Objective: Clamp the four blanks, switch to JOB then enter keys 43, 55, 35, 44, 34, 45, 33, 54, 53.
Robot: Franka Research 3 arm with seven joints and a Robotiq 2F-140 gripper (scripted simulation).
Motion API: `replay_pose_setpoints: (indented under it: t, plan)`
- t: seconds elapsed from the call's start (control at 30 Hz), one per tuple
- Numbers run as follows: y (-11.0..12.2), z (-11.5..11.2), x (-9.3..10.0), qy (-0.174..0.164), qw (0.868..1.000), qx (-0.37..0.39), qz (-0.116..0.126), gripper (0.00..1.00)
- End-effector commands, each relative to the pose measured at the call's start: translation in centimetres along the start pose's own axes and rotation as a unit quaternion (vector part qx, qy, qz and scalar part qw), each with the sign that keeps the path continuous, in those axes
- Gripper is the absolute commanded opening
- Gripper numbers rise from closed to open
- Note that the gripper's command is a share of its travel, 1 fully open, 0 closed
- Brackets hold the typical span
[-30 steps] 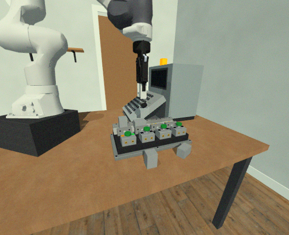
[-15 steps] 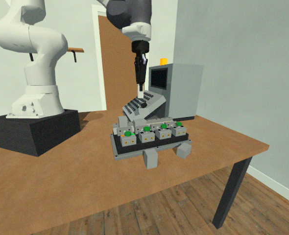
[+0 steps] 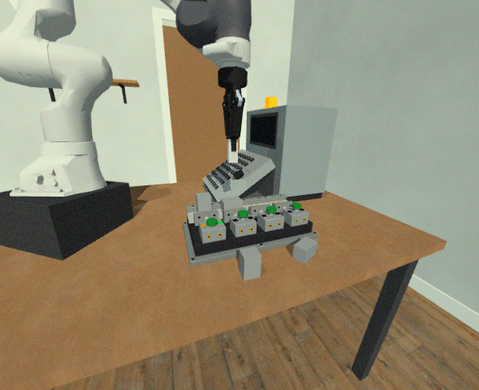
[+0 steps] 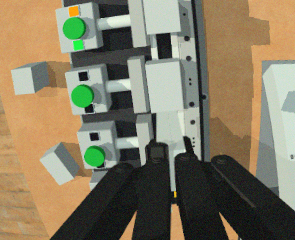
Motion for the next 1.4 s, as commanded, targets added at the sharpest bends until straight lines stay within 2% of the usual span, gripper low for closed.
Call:
replay_pose_setpoints:
  t: [0.0, 0.23, 0.3, 0.43, 0.5, 1.37]
  plan:
    - [0.0, 0.1, 0.0, 0.001, 1.0, 0.005, 0.0, 0.0]
    - [0.0, 0.1, 0.0, 0.001, 1.0, 0.005, 0.0, 0.0]
    - [-0.7, -0.1, -0.1, 0.002, 1.0, 0.005, -0.001, 0.0]
    - [-7.6, -1.8, -0.1, 0.004, 1.0, 0.006, -0.002, 0.0]
    - [-9.6, -2.3, 0.1, 0.001, 1.0, 0.009, -0.001, 0.0]
    - [-9.7, -2.3, 0.1, 0.0, 1.0, 0.009, -0.001, 0.0]
Point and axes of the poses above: the point where the finger pads meet when closed, its own x axis back along the fingers, its own y axis across the jaws, z = x × y, the point moved 5 cm from there along x, back along the fingers, and after that the axes turned 15 degrees about -x, right-handed, at the moved point
